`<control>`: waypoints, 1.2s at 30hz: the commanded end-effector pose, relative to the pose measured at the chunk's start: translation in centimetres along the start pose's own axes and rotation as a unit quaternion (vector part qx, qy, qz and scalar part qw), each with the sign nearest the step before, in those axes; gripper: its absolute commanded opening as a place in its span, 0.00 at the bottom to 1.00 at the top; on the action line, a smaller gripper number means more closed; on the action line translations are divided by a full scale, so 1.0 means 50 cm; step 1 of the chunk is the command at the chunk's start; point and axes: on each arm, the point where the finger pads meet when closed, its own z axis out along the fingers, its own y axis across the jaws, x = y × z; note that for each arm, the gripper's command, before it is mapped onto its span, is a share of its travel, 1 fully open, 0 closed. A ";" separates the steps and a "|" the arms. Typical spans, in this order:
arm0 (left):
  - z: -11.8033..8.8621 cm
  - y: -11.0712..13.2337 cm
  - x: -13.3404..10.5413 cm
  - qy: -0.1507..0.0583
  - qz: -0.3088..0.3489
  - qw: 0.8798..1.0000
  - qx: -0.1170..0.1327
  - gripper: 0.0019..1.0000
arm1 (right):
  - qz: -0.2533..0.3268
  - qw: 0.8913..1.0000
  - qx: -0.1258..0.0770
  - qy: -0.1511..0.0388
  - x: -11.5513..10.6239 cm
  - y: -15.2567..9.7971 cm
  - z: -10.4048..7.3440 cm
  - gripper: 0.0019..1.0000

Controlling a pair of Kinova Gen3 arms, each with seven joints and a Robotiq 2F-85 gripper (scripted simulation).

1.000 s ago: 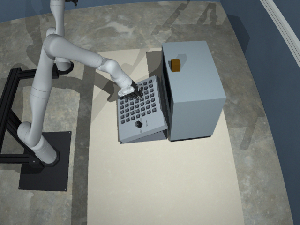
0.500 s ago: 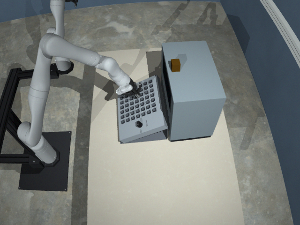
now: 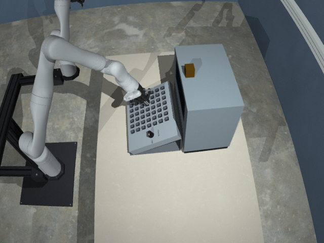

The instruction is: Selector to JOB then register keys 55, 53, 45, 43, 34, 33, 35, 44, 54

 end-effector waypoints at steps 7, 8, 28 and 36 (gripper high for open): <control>-0.001 0.000 -0.001 -0.001 0.000 1.000 0.000 1.00 | 0.000 1.000 0.001 -0.001 -0.049 0.046 -0.001 0.10; -0.001 0.000 -0.001 -0.001 0.000 1.000 0.000 1.00 | 0.000 1.000 0.001 -0.001 -0.050 0.047 -0.001 0.10; -0.001 0.000 -0.001 -0.001 0.000 1.000 0.000 1.00 | 0.000 1.000 0.001 -0.001 -0.050 0.048 0.036 0.10; -0.001 0.000 -0.001 -0.001 0.000 1.000 0.000 1.00 | 0.000 1.000 0.001 -0.001 -0.050 0.048 0.043 0.10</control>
